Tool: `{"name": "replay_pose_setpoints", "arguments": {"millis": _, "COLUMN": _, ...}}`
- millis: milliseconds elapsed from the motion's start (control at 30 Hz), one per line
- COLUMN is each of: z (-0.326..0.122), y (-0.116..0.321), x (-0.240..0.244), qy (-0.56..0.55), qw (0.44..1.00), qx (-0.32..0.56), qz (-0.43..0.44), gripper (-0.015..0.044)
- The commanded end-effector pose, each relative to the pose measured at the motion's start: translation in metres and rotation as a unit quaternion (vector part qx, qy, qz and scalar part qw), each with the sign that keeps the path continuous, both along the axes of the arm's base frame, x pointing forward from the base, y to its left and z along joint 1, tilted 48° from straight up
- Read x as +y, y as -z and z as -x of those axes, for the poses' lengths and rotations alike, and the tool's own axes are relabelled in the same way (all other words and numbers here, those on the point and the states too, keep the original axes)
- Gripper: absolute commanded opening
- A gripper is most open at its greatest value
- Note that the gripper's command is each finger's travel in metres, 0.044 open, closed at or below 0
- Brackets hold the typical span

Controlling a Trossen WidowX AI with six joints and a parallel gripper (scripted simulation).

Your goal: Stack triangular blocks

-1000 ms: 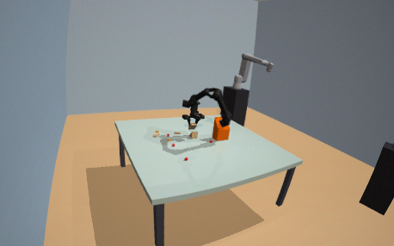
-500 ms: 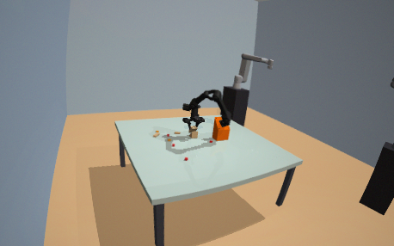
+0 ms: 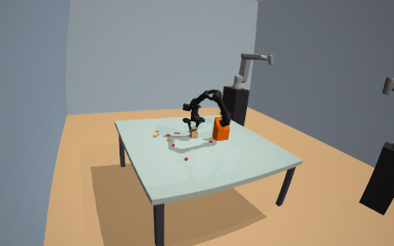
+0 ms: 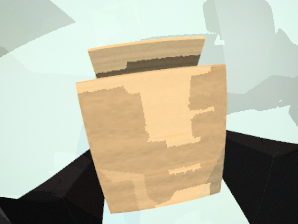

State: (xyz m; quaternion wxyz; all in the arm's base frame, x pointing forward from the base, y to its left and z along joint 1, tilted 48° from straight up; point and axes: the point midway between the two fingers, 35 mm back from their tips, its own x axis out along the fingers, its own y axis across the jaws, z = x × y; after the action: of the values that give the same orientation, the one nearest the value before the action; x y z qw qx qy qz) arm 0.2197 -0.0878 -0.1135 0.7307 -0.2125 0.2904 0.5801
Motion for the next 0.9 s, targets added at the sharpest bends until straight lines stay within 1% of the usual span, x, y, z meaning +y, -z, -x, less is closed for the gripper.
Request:
{"name": "replay_pose_setpoints", "arguments": {"millis": 0, "z": -0.0011, "y": -0.0018, "x": -0.0022, "qy": 0.005, "qw": 1.000, "qx": -0.003, "qz": 0.002, "gripper": 0.0000}}
{"name": "replay_pose_setpoints", "arguments": {"millis": 867, "z": -0.0025, "y": -0.0020, "x": -0.0002, "qy": 0.006, "qw": 1.000, "qx": -0.004, "qz": 0.003, "gripper": 0.0000}}
